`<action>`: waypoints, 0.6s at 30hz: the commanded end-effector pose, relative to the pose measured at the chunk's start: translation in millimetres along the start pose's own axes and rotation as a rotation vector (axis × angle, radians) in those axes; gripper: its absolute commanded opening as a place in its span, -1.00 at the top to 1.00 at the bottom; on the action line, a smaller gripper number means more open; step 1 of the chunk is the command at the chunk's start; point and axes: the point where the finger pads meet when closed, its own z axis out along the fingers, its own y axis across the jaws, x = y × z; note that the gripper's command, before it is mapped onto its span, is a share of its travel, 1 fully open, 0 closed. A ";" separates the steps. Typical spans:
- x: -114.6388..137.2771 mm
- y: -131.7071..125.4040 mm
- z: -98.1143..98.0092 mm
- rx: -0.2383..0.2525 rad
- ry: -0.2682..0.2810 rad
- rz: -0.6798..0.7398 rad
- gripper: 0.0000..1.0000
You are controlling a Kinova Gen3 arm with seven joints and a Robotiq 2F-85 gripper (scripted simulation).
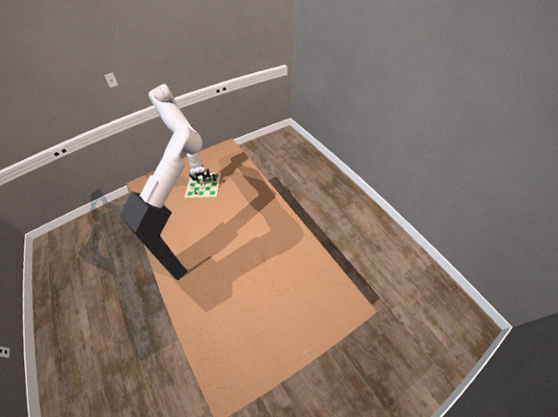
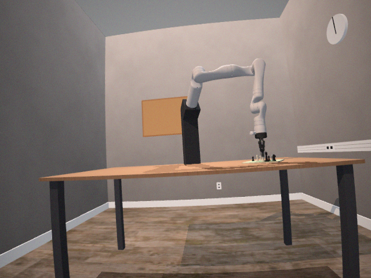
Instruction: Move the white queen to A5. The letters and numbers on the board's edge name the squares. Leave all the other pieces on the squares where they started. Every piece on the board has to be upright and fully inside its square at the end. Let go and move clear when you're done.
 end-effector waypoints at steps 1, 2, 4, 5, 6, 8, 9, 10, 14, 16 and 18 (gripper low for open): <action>-0.5 2.1 1.4 -0.005 -0.003 0.010 0.18; -0.5 2.1 1.4 -0.005 -0.003 0.010 0.18; -0.5 2.1 1.4 -0.005 -0.003 0.010 0.18; -0.5 2.1 1.4 -0.005 -0.003 0.010 1.00; -0.5 2.1 1.4 -0.005 -0.003 0.010 1.00; -0.5 2.1 1.4 -0.005 -0.003 0.010 1.00; -0.5 2.1 1.4 -0.005 -0.003 0.010 1.00; -0.5 2.1 1.4 -0.005 -0.003 0.010 1.00; -0.5 2.1 1.4 -0.005 -0.003 0.010 1.00; -0.5 2.1 1.4 -0.005 -0.003 0.010 1.00; -0.5 2.1 1.4 -0.005 -0.003 0.010 1.00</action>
